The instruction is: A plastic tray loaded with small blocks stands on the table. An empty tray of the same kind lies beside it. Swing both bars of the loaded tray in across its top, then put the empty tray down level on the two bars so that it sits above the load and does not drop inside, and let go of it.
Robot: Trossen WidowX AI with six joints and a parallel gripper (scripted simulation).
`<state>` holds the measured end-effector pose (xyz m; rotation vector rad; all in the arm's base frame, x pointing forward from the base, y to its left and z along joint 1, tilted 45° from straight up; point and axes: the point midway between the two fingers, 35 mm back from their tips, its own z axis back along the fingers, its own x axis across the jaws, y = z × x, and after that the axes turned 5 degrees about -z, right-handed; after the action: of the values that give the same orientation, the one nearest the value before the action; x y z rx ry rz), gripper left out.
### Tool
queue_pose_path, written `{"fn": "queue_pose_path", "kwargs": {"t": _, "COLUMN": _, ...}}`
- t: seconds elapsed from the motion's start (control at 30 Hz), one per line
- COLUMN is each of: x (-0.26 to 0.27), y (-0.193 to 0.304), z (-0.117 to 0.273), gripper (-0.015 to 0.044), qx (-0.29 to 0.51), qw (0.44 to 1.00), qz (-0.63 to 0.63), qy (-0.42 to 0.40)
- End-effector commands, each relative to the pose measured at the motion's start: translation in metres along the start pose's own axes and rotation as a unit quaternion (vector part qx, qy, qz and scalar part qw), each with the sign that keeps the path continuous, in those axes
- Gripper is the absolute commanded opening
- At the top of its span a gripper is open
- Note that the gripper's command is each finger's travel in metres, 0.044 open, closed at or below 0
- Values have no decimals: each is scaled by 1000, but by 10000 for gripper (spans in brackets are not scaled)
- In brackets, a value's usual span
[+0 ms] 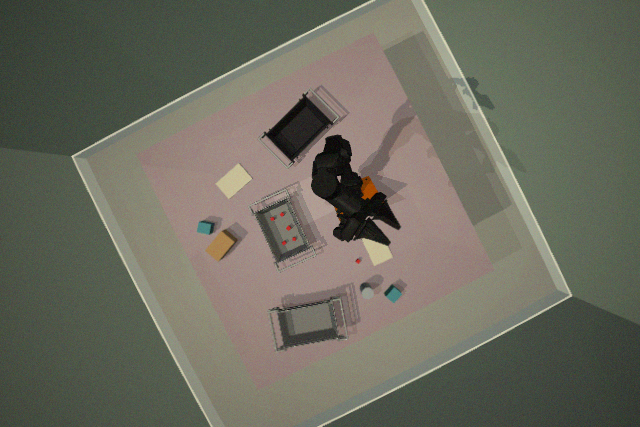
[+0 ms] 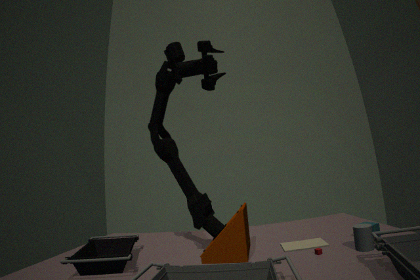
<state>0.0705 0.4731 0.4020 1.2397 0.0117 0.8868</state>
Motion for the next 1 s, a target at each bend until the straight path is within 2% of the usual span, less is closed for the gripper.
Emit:
{"fn": "queue_pose_path", "kwargs": {"t": 0.0, "x": 0, "y": 0, "z": 0, "gripper": 374, "qx": 0, "qw": 1000, "qz": 0, "qy": 0}}
{"fn": "queue_pose_path", "kwargs": {"t": 0.23, "x": 0, "y": -1, "z": 0, "gripper": 190, "qx": -1, "qw": 1000, "qz": 0, "qy": 0}}
{"fn": "queue_pose_path", "kwargs": {"t": 0.37, "x": 7, "y": -29, "z": -5, "gripper": 85, "qx": -36, "qw": 999, "qz": 5, "qy": -6}}
{"fn": "queue_pose_path", "kwargs": {"t": 0.57, "x": 18, "y": -101, "z": -11, "gripper": 84, "qx": -123, "qw": 992, "qz": 16, "qy": -7}}
{"fn": "queue_pose_path", "kwargs": {"t": 0.77, "x": 23, "y": -203, "z": -7, "gripper": 84, "qx": -247, "qw": 969, "qz": 21, "qy": 14}}
{"fn": "queue_pose_path", "kwargs": {"t": 0.97, "x": 11, "y": -306, "z": 13, "gripper": 84, "qx": -365, "qw": 928, "qz": 25, "qy": 70}}
